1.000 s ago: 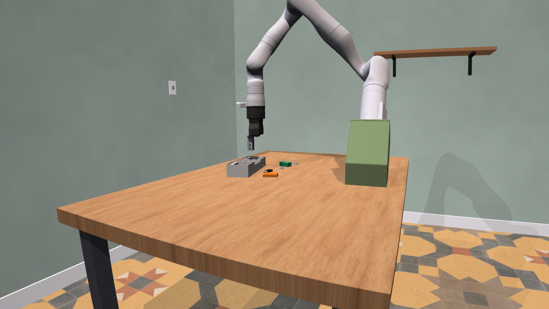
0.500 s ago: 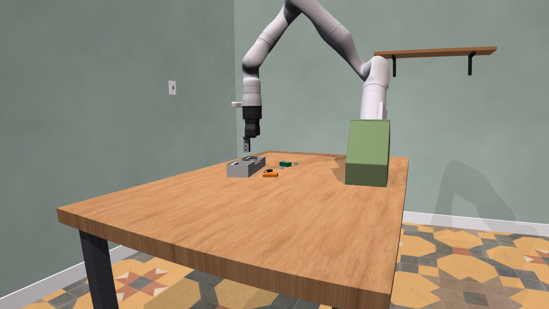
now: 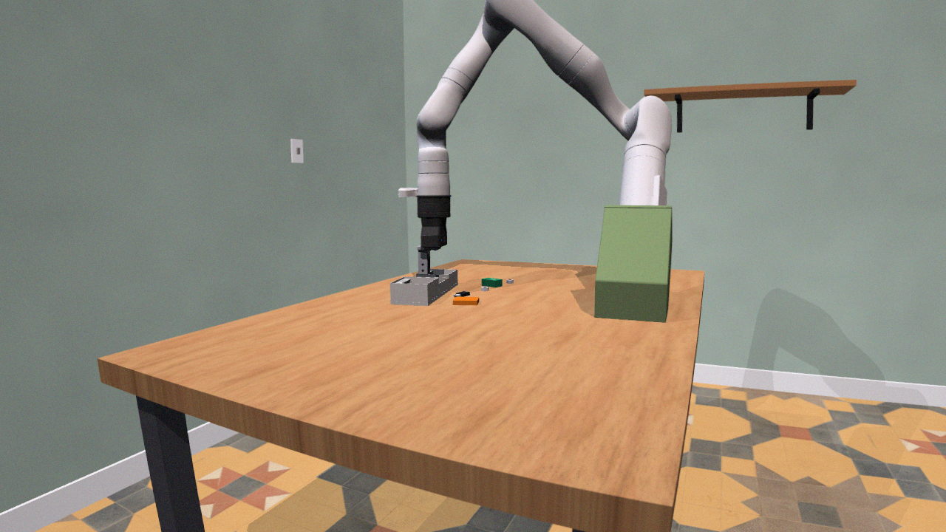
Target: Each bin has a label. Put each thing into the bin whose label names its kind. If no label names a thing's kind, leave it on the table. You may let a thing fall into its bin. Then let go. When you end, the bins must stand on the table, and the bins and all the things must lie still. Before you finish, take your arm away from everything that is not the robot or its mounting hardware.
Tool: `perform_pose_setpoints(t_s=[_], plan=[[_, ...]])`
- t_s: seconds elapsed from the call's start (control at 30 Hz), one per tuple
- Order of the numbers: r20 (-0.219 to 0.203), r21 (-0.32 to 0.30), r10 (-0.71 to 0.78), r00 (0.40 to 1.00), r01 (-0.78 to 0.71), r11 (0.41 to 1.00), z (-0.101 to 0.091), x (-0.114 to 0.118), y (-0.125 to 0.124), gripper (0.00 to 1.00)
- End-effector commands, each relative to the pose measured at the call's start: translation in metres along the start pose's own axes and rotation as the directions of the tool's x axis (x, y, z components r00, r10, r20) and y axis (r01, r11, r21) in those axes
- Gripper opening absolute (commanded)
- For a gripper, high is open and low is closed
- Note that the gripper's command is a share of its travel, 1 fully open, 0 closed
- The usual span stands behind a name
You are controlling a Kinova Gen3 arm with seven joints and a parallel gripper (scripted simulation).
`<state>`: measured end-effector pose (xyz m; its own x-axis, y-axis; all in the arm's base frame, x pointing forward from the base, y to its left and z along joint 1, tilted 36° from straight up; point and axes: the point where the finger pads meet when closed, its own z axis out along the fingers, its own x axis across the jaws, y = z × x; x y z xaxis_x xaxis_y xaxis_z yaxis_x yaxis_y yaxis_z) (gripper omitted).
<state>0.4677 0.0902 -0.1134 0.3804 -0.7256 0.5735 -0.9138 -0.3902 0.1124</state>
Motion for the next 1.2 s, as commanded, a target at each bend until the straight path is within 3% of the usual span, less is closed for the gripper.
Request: perform_pose_setpoints(t_s=[0.0, 0.33, 1.17], plan=[[-0.004, -0.009, 0.0, 1.0, 0.0, 1.0, 0.011, 0.001, 0.003, 0.31], [-0.004, -0.009, 0.0, 1.0, 0.0, 1.0, 0.03, 0.002, 0.003, 0.31], [-0.004, -0.009, 0.0, 1.0, 0.0, 1.0, 0.03, 0.002, 0.003, 0.31]])
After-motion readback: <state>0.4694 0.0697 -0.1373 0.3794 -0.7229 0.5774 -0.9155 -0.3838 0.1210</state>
